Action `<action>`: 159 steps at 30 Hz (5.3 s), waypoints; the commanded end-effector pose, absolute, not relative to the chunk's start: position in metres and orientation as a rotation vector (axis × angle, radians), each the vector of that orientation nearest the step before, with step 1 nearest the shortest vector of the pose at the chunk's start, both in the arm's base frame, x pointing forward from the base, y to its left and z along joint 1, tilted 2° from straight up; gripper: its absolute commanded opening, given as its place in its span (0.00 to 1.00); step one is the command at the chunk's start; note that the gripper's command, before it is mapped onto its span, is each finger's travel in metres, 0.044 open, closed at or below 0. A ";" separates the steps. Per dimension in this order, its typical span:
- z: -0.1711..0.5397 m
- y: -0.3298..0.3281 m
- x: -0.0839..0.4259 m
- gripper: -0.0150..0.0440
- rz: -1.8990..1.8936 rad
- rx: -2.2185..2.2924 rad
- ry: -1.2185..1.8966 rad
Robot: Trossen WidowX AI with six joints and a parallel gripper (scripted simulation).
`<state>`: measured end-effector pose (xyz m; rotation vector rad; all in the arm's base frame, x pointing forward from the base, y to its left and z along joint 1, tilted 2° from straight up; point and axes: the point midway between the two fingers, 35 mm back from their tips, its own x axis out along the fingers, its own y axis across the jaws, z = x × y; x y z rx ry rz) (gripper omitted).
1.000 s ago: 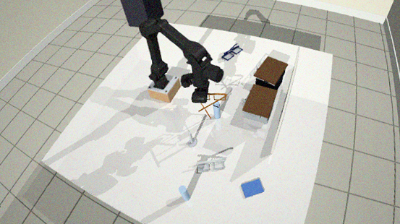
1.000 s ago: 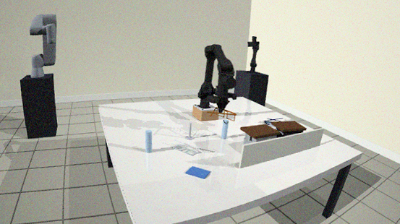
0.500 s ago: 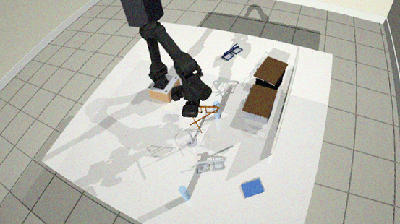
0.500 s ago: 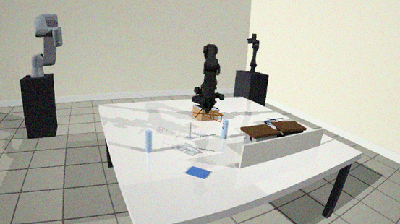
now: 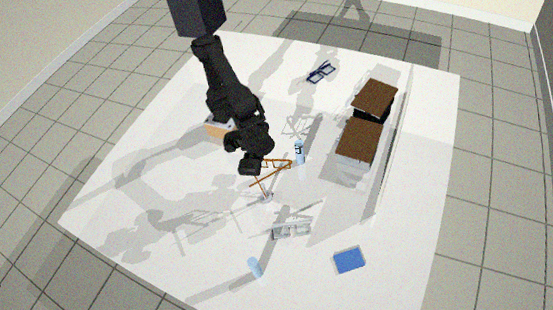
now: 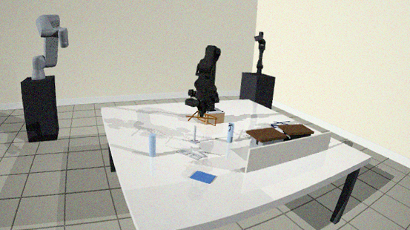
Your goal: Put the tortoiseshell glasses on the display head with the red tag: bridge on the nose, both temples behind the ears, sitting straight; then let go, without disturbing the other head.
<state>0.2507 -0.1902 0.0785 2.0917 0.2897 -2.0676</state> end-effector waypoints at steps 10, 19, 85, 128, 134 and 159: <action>0.021 -0.191 0.250 0.25 -2.068 2.083 0.294; 0.021 -0.187 0.253 0.25 -2.068 2.083 0.294; 0.021 -0.161 0.285 0.25 -2.065 2.088 0.297; 0.081 -0.216 0.228 0.25 -2.070 2.079 0.291; 0.075 -0.217 0.228 0.25 -2.070 2.079 0.291; 0.020 -0.211 0.220 0.25 -2.071 2.079 0.292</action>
